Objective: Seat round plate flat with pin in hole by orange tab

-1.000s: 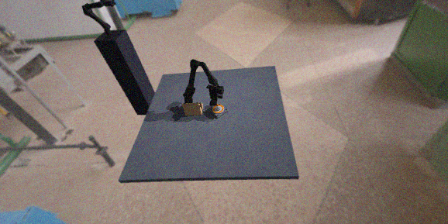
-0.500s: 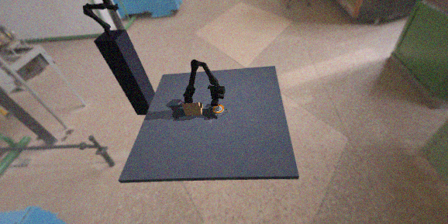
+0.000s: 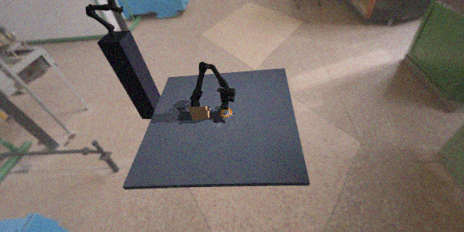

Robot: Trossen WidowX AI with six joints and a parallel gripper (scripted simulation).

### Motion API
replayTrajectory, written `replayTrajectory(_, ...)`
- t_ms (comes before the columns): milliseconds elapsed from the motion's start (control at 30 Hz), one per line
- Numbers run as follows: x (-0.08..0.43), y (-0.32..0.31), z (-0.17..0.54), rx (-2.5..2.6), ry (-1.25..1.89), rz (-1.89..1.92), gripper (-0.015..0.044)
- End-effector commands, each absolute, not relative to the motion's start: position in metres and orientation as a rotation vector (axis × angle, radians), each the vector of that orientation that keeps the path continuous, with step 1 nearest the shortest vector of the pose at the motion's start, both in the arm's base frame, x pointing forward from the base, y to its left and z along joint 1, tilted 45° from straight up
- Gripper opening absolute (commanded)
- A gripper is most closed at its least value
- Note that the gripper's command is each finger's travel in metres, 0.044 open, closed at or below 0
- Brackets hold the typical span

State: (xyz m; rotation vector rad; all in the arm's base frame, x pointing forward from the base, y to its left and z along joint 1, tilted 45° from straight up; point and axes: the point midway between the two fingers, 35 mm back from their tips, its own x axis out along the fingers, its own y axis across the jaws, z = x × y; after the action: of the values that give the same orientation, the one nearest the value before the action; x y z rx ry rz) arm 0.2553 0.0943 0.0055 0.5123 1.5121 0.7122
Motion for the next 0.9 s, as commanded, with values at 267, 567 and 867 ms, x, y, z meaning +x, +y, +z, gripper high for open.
replayTrajectory(267, 0.271, 0.094, 0.005, 0.517, 1.511, 0.712, 0.0000)
replayTrajectory(567, 0.276, 0.093, 0.004, 0.517, 1.511, 0.712, 0.0000)
replayTrajectory(867, 0.281, 0.092, 0.002, 0.517, 1.510, 0.712, 0.0000)
